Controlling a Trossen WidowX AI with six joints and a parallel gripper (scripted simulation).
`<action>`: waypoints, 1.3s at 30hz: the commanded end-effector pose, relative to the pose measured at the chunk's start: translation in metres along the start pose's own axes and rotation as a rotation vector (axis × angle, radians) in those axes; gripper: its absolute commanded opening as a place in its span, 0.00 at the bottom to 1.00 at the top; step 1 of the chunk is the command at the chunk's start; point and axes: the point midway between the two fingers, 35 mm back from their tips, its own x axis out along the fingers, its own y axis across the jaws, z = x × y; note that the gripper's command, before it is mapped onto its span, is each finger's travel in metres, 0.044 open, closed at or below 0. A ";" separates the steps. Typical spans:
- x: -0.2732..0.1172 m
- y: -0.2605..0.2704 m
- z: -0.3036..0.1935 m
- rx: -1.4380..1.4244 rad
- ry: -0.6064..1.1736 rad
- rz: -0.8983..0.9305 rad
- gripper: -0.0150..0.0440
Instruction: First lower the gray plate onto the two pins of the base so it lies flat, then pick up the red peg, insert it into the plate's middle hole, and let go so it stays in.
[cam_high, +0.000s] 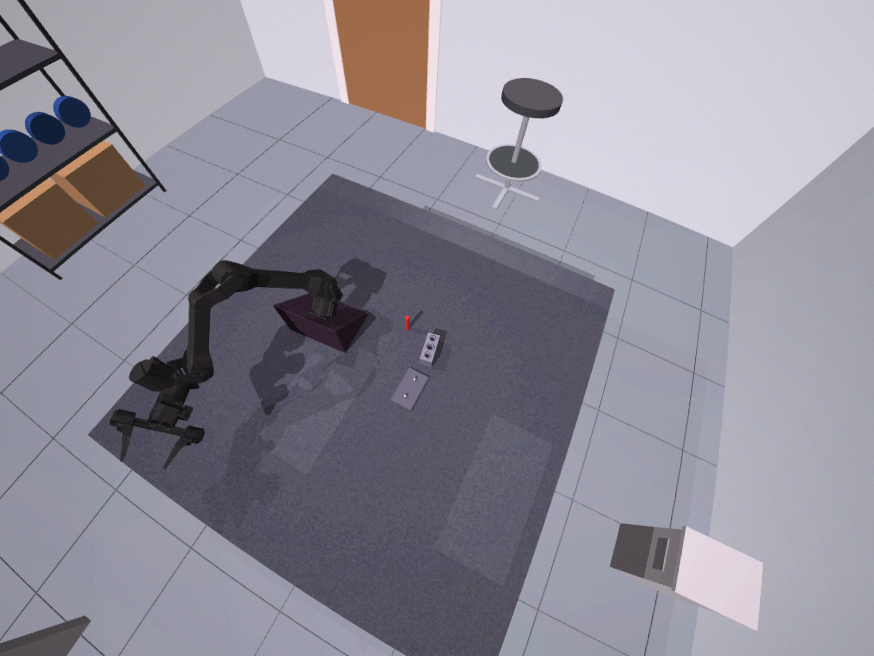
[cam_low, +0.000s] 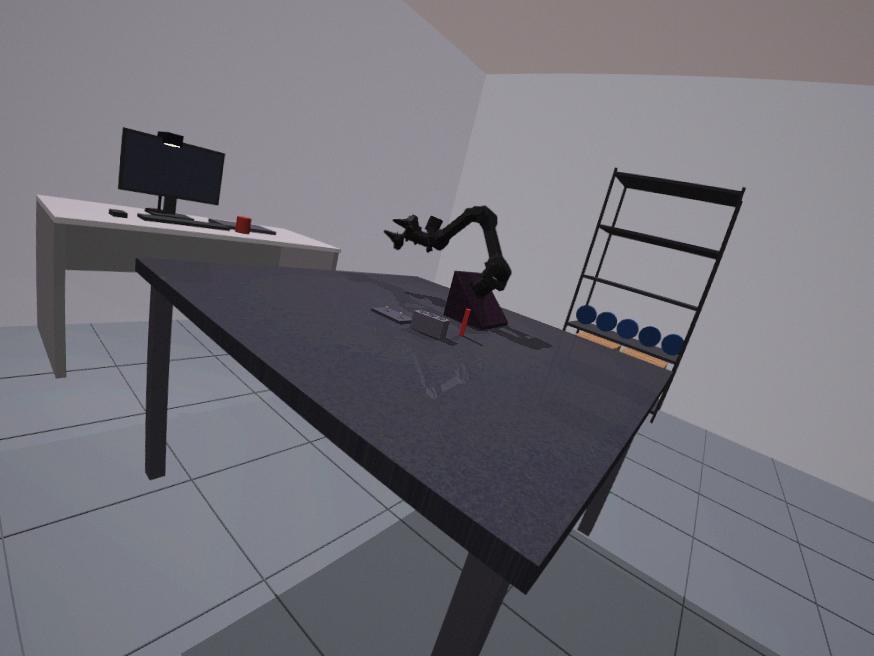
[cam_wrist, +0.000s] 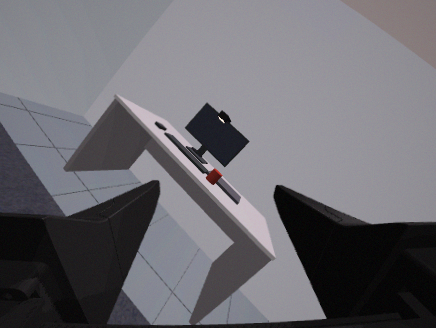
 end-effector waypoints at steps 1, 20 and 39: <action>0.000 0.000 0.000 0.000 0.000 0.000 0.98; 0.041 0.178 0.224 0.467 0.216 0.620 1.00; -0.117 0.397 0.373 0.760 0.987 0.868 1.00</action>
